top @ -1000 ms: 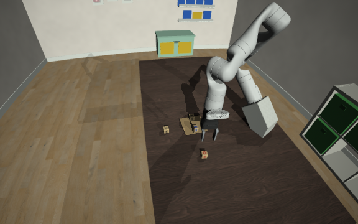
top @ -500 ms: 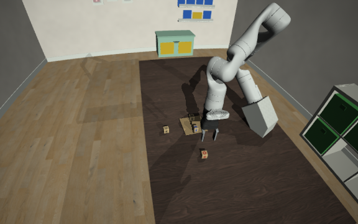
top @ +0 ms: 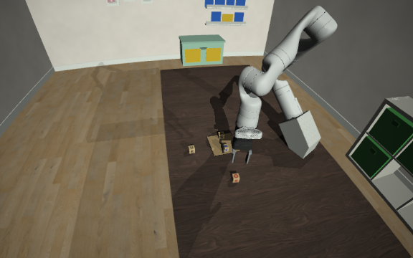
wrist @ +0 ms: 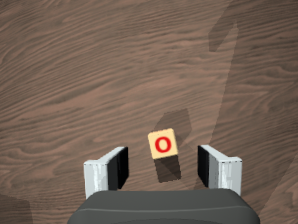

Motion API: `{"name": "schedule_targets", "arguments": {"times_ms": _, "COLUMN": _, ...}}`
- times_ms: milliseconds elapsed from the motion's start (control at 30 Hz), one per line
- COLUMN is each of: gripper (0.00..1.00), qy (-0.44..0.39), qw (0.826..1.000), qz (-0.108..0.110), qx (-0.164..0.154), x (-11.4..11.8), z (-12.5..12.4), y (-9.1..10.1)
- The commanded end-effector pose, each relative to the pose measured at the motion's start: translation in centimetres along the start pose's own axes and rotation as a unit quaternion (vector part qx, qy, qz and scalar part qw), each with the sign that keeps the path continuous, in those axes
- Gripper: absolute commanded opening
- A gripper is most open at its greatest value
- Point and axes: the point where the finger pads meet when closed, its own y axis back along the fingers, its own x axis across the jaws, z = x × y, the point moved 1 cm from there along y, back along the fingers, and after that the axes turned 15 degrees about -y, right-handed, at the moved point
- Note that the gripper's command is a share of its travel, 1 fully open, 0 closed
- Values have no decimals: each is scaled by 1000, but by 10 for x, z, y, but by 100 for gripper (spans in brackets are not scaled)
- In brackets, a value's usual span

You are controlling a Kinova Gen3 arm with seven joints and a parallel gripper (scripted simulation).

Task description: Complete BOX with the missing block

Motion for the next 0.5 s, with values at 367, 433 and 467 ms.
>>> {"name": "schedule_targets", "arguments": {"times_ms": 367, "gripper": 100, "qy": -190, "qw": 982, "qz": 3, "qx": -8, "x": 1, "z": -1, "y": -15}}
{"name": "schedule_targets", "arguments": {"times_ms": 433, "gripper": 100, "qy": -231, "qw": 973, "qz": 3, "qx": -8, "x": 1, "z": -1, "y": -18}}
{"name": "schedule_targets", "arguments": {"times_ms": 467, "gripper": 100, "qy": -251, "qw": 968, "qz": 3, "qx": -9, "x": 2, "z": -1, "y": -19}}
